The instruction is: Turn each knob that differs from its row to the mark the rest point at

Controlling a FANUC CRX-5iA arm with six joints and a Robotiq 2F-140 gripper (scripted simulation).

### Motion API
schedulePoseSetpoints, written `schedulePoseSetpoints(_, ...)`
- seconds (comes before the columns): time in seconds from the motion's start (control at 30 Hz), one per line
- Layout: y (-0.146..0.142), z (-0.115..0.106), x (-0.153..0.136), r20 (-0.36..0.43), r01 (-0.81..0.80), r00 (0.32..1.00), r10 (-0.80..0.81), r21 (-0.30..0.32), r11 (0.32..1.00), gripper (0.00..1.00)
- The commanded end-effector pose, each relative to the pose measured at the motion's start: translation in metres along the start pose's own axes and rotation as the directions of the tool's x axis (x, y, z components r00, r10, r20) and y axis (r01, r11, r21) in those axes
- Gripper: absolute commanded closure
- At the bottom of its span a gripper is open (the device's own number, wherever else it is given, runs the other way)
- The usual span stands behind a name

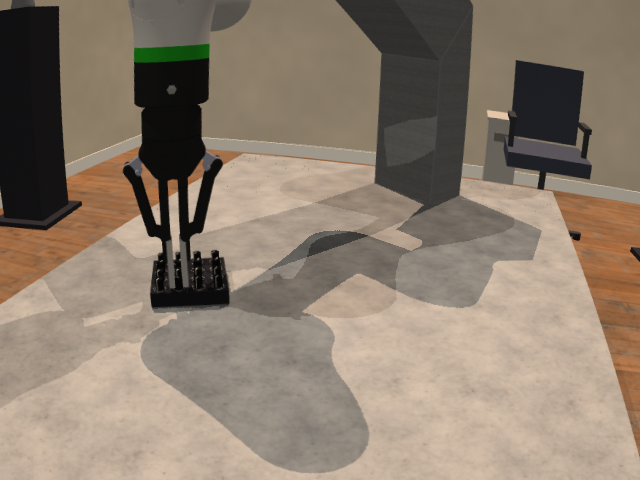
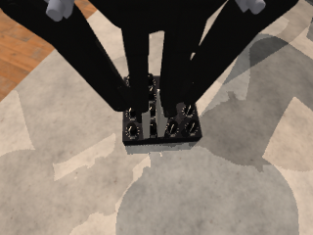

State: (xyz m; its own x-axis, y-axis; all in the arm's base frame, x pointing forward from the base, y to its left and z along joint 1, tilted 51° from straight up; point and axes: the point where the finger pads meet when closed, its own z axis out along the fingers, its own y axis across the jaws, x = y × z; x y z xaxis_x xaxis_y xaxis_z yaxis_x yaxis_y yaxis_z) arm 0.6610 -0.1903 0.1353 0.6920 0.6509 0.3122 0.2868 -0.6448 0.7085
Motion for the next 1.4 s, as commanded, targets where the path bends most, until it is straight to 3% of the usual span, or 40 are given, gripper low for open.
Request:
schedulePoseSetpoints(0.0,0.0,-0.0001,0.0001,0.0,0.012,1.0,-0.012,0.0,1.0,0.95)
schedulePoseSetpoints(0.77,0.0,-0.0001,0.0001,0.0,0.249,0.969,-0.249,0.0,0.969,0.95)
schedulePoseSetpoints(1.37,0.0,-0.0001,0.0001,0.0,0.594,0.804,-0.594,0.0,0.804,0.95)
